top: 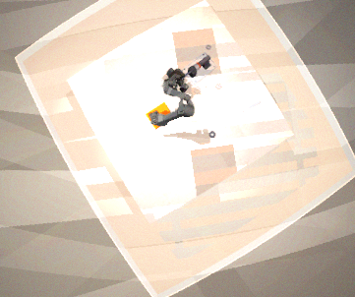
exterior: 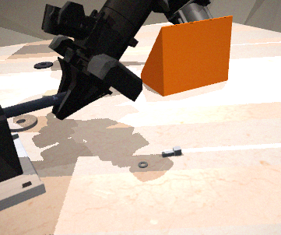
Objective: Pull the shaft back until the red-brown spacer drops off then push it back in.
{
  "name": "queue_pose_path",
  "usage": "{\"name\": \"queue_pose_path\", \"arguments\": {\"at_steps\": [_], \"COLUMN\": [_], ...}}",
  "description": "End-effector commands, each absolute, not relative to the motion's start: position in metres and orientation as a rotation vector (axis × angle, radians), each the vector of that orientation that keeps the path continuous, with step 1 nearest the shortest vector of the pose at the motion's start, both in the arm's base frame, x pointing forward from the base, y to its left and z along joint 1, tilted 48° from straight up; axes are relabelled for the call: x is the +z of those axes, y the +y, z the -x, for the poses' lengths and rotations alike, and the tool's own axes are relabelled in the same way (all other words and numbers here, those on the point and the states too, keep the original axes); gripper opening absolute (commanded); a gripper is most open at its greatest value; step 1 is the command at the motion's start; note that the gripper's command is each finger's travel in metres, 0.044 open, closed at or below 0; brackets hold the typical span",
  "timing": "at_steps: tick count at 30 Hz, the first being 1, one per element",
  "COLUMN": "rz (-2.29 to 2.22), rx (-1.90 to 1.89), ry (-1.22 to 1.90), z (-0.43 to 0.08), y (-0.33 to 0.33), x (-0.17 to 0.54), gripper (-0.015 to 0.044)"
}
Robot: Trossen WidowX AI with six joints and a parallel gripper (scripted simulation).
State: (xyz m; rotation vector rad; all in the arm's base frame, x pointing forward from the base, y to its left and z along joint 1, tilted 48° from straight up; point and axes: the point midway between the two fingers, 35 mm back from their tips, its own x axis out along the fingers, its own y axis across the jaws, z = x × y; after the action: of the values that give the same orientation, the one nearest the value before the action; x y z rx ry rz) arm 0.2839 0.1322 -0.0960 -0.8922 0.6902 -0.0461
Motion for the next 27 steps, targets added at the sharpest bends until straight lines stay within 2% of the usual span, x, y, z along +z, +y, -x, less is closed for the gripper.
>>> {"name": "queue_pose_path", "arguments": {"at_steps": [1,27], "rz": [0.889,0.889], "rx": [-0.051,-0.051], "ry": [0.689,0.689], "z": [-0.2835,-0.2811], "y": [0.1316,0.1310], "x": [-0.0954,-0.0952], "gripper": [0.0000,0.0000]}}
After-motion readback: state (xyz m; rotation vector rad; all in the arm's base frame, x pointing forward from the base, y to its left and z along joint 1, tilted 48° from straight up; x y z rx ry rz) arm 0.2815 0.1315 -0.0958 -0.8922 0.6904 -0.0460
